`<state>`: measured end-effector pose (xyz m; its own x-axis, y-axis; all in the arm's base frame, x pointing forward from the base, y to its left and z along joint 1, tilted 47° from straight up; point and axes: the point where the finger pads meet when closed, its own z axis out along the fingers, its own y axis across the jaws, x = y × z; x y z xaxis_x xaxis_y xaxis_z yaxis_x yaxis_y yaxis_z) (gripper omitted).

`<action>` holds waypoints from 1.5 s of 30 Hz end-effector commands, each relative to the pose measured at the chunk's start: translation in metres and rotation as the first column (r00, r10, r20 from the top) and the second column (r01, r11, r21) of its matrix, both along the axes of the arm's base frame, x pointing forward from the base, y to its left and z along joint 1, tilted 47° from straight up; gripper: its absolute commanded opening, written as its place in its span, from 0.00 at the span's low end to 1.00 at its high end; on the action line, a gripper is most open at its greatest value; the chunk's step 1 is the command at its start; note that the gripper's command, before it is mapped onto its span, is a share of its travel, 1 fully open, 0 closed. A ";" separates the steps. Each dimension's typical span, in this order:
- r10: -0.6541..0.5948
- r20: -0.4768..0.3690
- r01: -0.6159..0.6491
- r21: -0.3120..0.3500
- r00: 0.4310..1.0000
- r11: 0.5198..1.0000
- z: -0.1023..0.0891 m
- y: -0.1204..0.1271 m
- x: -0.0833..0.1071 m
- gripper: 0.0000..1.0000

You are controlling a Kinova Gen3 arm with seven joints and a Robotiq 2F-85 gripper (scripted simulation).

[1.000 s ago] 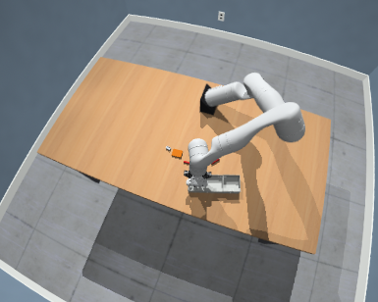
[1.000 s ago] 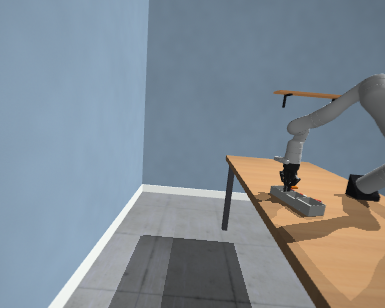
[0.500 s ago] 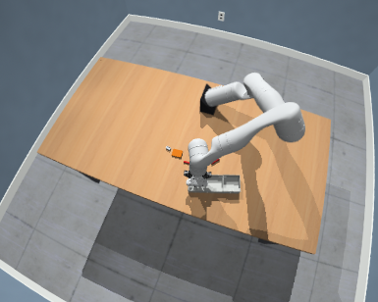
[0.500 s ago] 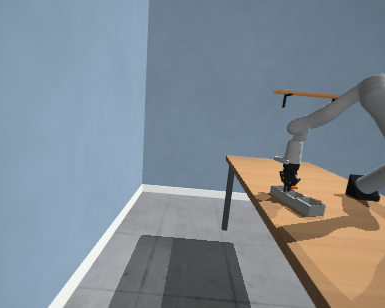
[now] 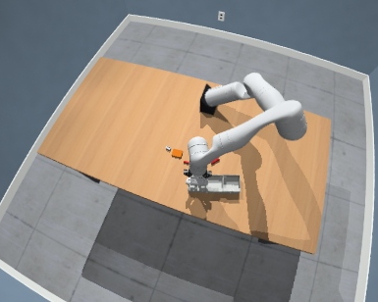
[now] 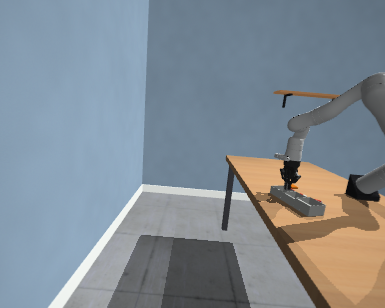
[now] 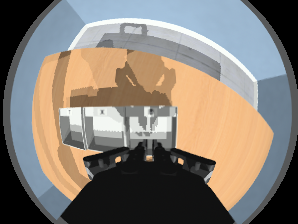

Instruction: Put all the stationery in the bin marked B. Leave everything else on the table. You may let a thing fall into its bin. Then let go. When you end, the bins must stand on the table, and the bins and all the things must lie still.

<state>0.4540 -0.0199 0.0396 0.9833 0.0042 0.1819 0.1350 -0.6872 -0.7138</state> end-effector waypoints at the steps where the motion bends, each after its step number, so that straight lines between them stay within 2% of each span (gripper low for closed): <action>1: -0.002 0.000 0.002 -0.003 1.000 1.000 0.004 -0.006 -0.001 0.09; 8: -0.002 0.000 0.002 -0.003 1.000 1.000 0.010 -0.012 -0.002 0.09; 16: -0.003 -0.002 0.003 -0.003 1.000 1.000 0.031 -0.035 -0.006 0.09; 21: 0.004 0.005 -0.004 -0.001 1.000 1.000 0.032 -0.034 -0.006 0.09; 33: -0.009 0.001 0.009 -0.001 1.000 1.000 0.073 0.011 -0.013 0.09; 35: -0.009 0.001 0.009 -0.001 1.000 1.000 0.073 0.011 -0.013 0.09; 40: -0.009 0.001 0.009 0.000 1.000 1.000 0.090 0.028 -0.017 0.09; 45: -0.003 0.005 0.003 -0.003 1.000 1.000 0.090 0.027 -0.017 0.09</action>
